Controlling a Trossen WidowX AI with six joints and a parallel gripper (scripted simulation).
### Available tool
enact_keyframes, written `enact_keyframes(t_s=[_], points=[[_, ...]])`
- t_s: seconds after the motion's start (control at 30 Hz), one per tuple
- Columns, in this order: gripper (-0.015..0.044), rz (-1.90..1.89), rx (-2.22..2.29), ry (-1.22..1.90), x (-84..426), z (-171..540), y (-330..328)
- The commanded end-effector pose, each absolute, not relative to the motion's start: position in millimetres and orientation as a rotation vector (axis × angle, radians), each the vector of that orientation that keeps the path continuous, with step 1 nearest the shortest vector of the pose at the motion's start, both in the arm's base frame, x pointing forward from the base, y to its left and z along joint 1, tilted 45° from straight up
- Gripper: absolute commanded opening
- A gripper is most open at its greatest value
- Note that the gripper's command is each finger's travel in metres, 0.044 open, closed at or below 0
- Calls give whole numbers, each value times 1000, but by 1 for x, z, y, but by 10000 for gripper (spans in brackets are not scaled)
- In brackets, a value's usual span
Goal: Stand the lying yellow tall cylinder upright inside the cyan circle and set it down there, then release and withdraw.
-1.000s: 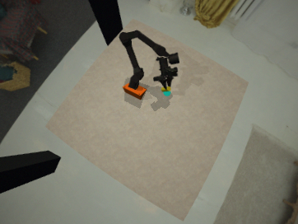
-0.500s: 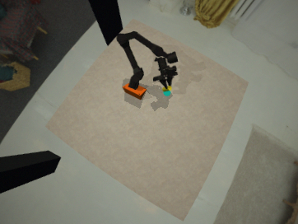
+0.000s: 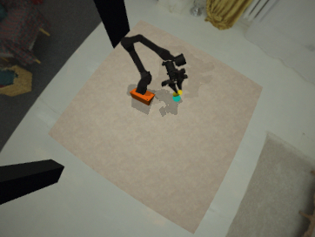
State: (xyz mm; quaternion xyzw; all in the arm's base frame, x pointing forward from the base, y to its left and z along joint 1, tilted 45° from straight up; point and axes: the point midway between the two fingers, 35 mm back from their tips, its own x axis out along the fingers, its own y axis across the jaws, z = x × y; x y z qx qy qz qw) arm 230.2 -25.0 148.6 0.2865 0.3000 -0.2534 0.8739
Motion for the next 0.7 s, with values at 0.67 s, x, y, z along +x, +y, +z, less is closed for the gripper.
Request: enact_keyframes(t_s=[0.67], points=[[105, -541, 677, 448, 229, 157, -25]])
